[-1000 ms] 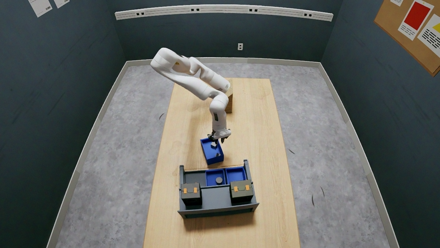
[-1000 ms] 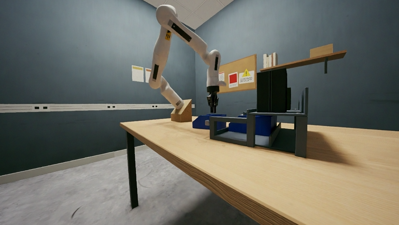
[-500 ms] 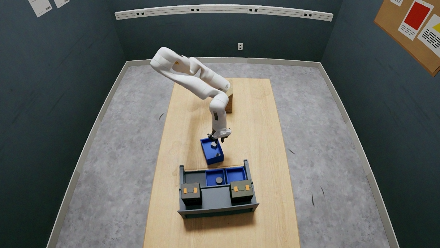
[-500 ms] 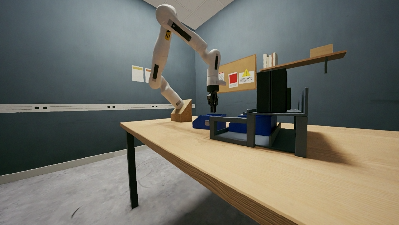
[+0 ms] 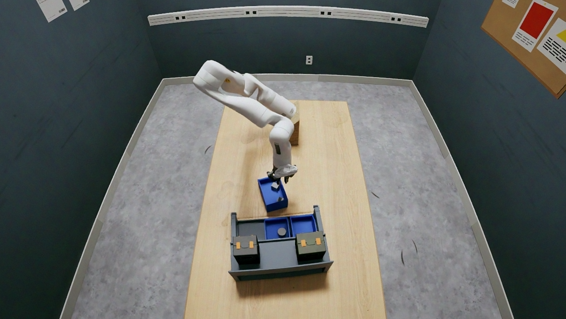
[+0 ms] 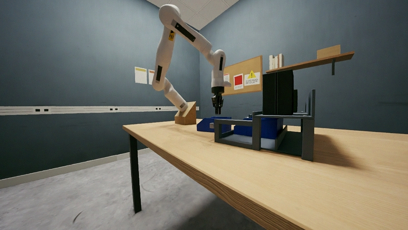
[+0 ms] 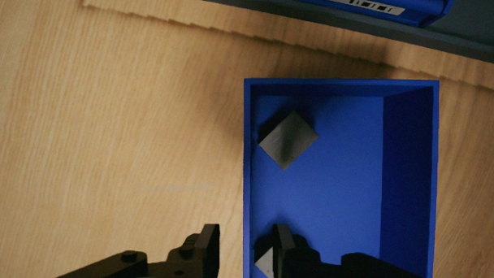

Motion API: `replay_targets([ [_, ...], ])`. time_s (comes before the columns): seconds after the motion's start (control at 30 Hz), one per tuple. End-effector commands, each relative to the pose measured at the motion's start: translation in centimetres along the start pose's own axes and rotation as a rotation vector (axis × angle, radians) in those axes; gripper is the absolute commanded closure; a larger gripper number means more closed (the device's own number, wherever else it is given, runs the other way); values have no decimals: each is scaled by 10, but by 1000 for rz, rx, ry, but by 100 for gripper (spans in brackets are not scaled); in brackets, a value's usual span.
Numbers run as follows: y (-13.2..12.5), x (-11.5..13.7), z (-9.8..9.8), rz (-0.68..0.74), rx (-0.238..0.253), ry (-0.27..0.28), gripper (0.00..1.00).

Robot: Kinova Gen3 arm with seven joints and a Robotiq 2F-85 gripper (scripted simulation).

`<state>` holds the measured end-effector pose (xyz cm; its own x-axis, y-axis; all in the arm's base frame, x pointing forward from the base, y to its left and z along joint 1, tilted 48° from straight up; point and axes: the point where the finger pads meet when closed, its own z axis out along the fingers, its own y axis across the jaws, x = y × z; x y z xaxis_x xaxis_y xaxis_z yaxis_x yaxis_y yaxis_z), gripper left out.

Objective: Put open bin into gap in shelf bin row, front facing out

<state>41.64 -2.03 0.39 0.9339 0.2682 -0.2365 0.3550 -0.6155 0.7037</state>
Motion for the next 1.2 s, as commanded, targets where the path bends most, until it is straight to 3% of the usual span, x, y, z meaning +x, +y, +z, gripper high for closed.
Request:
replay_targets([
  [0.0, 0, 1, -1, 0, 0, 2, 65],
  [0.73, 0, 1, -2, 0, 0, 2, 65],
  [0.9, 0, 1, 8, 0, 0, 2, 65],
  [1.17, 0, 1, 8, 0, 0, 2, 65],
])
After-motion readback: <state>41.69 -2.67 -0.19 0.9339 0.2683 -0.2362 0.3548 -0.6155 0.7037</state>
